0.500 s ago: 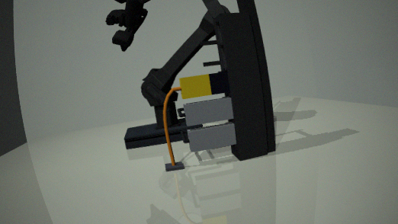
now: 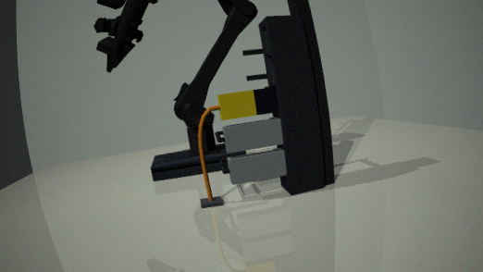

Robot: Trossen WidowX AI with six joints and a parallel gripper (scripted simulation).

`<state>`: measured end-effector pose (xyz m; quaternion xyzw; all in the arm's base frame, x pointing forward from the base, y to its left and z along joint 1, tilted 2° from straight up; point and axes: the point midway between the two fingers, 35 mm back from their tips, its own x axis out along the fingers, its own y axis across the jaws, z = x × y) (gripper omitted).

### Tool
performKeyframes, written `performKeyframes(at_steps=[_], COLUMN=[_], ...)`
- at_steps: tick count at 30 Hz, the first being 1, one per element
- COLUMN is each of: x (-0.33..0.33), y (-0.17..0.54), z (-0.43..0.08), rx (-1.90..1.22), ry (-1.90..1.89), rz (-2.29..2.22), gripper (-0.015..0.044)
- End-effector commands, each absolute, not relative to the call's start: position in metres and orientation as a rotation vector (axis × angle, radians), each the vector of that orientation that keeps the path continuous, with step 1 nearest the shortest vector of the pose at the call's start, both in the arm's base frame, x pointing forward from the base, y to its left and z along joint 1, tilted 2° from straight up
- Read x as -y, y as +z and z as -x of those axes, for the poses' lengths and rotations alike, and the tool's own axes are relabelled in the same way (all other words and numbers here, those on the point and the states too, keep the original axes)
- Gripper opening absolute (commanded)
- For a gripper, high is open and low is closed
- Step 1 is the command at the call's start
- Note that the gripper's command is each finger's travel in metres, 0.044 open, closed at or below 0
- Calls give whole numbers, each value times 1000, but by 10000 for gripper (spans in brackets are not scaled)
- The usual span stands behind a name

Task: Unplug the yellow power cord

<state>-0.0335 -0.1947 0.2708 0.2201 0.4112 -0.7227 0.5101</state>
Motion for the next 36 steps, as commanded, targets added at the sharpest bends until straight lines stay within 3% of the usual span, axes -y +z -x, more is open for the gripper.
performKeyframes(at_steps=[1,10,19,27,36], x=[210,187,91,-23,-26], y=[260,226,187,152,152], z=[-23,-151,-250,-282,-281], rx=[-910,-903,-1055,-1237,-1241], ry=[-1596,-1320,-1163,-1160,-1161], rz=[-625,-864,-1061,-1134,-1135], gripper=[160,160,160,160,160])
